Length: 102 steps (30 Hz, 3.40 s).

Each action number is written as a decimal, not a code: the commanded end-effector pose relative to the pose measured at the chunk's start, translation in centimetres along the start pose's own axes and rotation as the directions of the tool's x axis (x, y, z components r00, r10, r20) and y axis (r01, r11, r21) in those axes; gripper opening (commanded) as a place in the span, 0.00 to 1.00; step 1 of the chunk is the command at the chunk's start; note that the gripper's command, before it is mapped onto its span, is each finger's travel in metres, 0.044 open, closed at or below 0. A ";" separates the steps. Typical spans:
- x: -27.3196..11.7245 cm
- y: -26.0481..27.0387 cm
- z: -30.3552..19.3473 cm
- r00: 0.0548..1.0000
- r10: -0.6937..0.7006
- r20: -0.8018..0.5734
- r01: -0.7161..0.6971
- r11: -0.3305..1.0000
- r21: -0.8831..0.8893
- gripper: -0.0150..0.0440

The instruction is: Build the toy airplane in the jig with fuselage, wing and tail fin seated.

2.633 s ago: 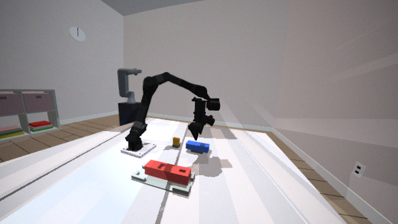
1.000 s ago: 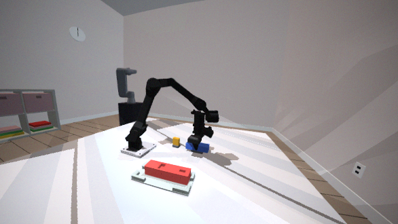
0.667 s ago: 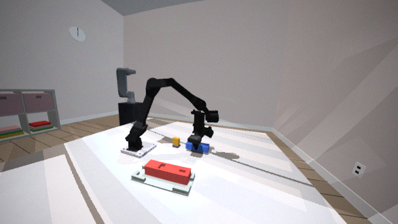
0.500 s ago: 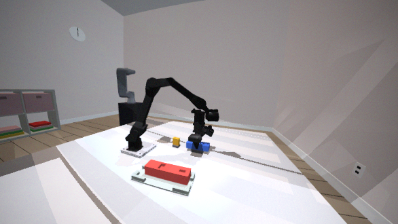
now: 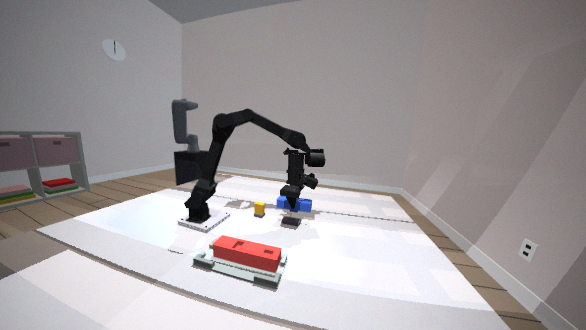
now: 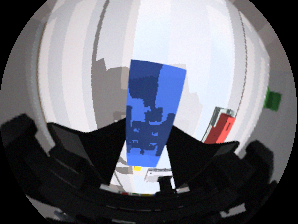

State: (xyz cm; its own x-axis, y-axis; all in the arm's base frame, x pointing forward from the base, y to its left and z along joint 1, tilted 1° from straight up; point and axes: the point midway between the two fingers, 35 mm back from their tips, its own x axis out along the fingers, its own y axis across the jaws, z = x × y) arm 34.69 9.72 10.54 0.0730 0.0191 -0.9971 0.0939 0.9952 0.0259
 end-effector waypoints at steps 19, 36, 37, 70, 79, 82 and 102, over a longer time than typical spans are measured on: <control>-7.2 -0.4 -0.6 1.000 -0.009 -0.027 0.010 1.000 0.028 0.25; -7.2 -4.2 -0.6 0.999 -0.014 -0.029 0.020 0.973 0.230 0.25; -7.1 -4.6 -0.6 0.999 -0.014 -0.029 0.021 0.969 0.247 0.25; -5.6 -15.0 -3.1 0.999 -0.023 -0.032 0.039 0.651 0.758 0.25; -5.1 -17.6 -4.5 0.999 -0.026 -0.033 0.041 0.508 0.860 0.25; -4.9 -18.4 -5.0 0.999 -0.026 -0.033 0.041 0.456 0.889 0.25; -3.7 -23.2 -9.0 0.999 -0.030 -0.035 0.038 0.077 0.996 0.25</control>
State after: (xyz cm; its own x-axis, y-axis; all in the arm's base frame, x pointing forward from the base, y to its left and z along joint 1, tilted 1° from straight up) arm 24.06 -12.06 13.29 0.0322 -0.0111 -0.9994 0.9983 0.0495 0.0316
